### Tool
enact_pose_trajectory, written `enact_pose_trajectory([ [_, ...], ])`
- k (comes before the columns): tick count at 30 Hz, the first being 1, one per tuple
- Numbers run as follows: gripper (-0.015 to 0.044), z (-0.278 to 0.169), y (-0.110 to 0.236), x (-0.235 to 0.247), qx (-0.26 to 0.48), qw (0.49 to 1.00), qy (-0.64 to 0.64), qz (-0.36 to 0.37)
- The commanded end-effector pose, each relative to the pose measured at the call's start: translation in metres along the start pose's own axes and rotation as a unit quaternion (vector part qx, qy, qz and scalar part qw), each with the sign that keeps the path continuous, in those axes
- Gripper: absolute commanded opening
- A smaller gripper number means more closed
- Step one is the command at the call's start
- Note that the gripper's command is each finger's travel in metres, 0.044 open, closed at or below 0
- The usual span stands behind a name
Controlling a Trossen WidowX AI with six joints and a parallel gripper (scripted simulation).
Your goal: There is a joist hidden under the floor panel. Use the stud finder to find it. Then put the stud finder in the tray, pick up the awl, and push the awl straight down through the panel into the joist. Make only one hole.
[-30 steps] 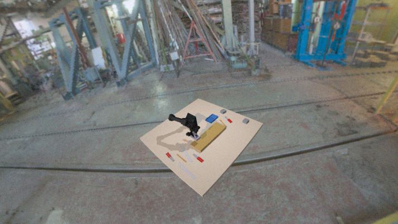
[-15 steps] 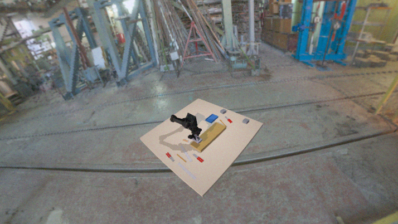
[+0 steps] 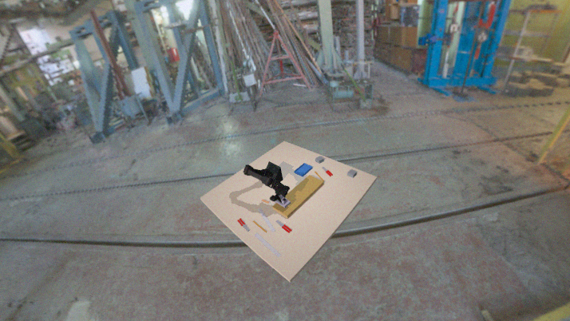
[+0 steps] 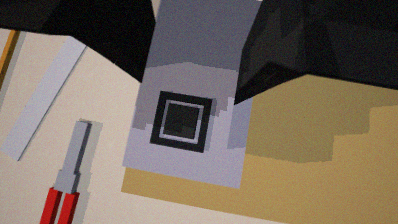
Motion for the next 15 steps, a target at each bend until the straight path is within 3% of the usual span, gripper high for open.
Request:
enact_pose_trajectory([
  [1, 0.0000, -0.001, -0.007, 0.001, -0.001, 1.000, 0.002, 0.002],
  [15, 0.0000, -0.008, -0.028, 0.000, -0.001, 1.000, 0.003, 0.000],
])
Point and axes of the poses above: the point midway between the two fingers, 35 mm back from their tips, its own y axis back along the fingers, its own x axis across the jaws, z = x × y, the point moved 6 cm from there along y, back along the fingers, and after that the axes turned 1 degree about y, right-handed, at the moved point
